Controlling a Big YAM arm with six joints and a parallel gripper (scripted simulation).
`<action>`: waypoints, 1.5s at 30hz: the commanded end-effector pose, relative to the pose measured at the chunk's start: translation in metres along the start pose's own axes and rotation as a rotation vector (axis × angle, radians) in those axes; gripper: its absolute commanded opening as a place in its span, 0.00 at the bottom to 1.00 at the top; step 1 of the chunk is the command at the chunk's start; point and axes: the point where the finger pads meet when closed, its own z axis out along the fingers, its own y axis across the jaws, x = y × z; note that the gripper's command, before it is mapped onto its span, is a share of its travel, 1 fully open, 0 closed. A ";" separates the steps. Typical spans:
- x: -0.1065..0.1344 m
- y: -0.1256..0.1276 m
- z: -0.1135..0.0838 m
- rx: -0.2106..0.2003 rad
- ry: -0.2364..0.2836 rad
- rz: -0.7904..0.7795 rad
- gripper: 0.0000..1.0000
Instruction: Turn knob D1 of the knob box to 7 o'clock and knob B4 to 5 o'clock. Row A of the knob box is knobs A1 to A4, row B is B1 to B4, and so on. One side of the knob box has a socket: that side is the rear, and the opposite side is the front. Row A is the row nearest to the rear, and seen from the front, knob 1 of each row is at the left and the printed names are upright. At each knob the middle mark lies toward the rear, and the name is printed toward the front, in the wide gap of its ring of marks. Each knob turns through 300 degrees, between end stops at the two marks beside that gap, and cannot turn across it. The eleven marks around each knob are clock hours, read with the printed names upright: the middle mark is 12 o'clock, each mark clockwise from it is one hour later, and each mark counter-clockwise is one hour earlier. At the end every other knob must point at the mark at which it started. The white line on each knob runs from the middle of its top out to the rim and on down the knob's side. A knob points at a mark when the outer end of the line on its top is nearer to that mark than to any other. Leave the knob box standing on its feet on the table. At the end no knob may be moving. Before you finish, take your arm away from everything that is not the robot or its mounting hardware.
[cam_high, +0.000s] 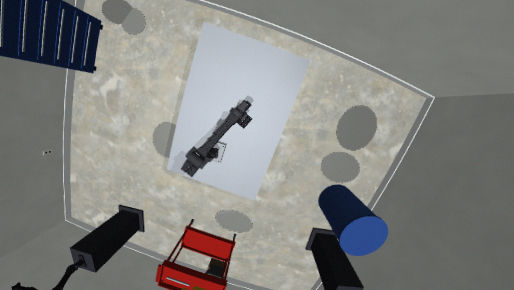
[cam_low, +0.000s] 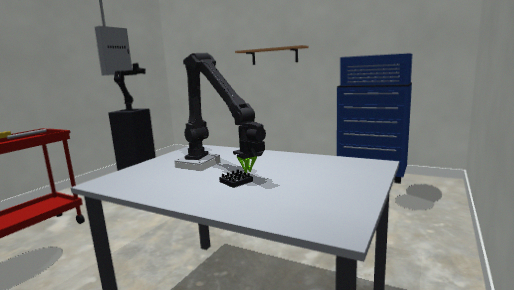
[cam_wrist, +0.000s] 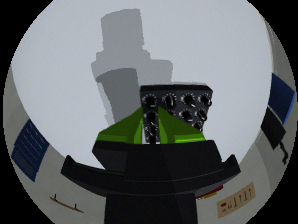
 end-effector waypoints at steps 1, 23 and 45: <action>-0.019 -0.003 -0.008 -0.005 -0.044 -0.004 0.20; -0.012 -0.003 0.008 -0.004 -0.028 -0.004 0.20; -0.012 -0.003 0.008 -0.004 -0.027 -0.005 0.20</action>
